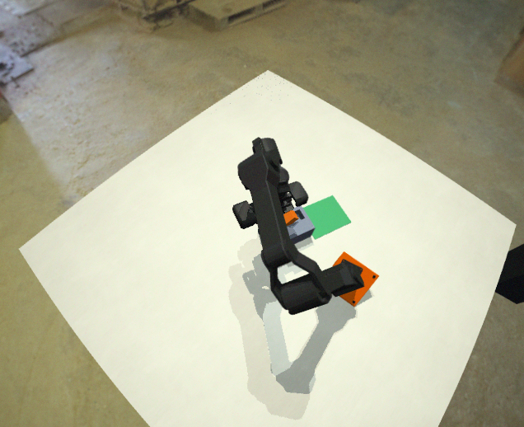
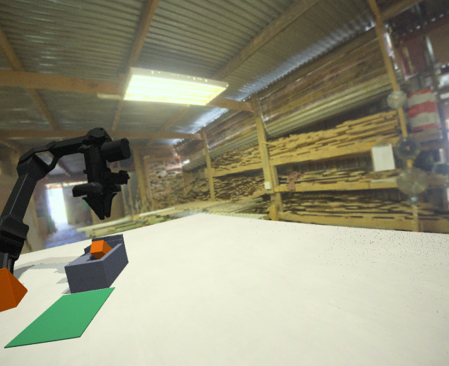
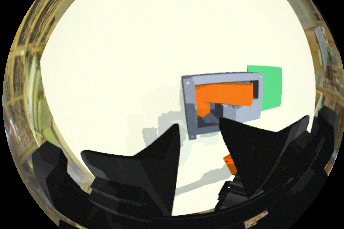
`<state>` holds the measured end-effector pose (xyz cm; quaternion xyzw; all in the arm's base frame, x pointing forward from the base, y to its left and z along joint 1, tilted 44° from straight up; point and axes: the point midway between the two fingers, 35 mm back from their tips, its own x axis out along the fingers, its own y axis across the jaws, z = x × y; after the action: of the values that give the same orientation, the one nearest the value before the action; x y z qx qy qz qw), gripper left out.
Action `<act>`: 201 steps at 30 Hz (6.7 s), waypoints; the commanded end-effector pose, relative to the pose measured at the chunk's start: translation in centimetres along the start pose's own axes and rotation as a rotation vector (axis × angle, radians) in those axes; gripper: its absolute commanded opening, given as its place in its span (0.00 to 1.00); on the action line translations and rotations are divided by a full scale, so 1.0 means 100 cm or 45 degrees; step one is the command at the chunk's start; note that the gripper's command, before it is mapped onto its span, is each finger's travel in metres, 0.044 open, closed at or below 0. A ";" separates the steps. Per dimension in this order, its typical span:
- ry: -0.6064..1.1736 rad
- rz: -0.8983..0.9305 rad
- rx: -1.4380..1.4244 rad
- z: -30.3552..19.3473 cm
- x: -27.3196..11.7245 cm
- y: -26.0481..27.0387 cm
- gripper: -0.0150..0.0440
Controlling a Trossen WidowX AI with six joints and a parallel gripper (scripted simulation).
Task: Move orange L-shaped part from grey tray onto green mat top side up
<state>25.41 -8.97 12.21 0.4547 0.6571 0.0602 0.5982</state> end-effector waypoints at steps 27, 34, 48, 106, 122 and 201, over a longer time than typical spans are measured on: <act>0.024 0.011 -2.002 0.008 -0.003 -0.079 0.73; 0.024 0.011 -2.002 0.009 -0.002 -0.079 0.73; 0.023 0.011 -2.002 0.008 0.032 -0.079 0.73; 0.024 0.010 -2.005 0.008 0.066 -0.079 0.25; 0.023 0.011 -2.003 0.008 0.041 -0.079 0.25; 0.031 0.000 -1.999 -0.007 -0.015 -0.245 0.25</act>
<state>11.85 -23.66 -1.63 -0.0973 0.4282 0.5107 0.7391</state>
